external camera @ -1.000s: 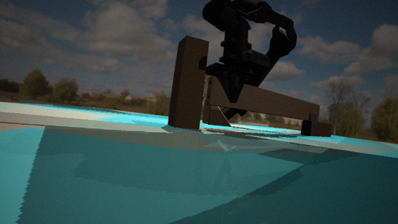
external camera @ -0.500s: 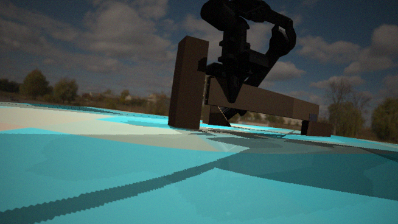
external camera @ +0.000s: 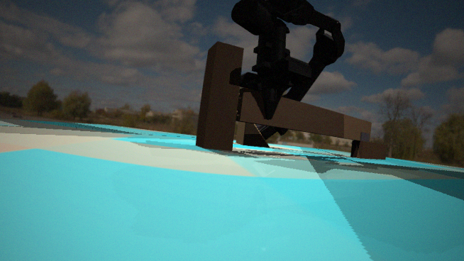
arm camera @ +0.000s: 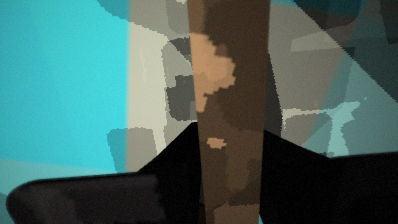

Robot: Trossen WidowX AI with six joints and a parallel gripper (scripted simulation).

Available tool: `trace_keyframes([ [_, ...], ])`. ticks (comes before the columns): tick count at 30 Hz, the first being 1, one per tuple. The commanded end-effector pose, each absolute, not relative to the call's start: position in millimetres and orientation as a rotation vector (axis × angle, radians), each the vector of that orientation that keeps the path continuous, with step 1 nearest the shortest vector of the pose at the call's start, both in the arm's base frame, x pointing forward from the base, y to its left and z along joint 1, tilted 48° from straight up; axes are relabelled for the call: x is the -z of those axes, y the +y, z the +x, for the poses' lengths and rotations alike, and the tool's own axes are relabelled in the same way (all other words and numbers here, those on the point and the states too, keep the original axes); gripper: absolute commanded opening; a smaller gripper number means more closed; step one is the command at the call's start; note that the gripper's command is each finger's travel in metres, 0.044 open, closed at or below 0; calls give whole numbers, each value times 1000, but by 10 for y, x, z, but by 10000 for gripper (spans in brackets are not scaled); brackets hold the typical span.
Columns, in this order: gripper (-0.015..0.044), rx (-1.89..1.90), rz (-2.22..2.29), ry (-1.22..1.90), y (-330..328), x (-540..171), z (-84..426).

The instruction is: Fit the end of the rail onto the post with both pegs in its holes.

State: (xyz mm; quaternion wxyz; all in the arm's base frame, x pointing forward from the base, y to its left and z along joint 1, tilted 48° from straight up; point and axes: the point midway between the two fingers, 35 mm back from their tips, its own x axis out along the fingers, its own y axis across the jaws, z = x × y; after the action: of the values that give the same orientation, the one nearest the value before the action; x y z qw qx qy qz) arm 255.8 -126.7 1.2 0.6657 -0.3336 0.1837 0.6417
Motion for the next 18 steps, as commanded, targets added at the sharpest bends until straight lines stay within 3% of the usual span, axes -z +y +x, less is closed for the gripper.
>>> trace_keyframes([
  [1,0,-1443,-760,415,-1301,-5,2566],
  [18,0,-1443,-760,415,-1334,31,2576],
])
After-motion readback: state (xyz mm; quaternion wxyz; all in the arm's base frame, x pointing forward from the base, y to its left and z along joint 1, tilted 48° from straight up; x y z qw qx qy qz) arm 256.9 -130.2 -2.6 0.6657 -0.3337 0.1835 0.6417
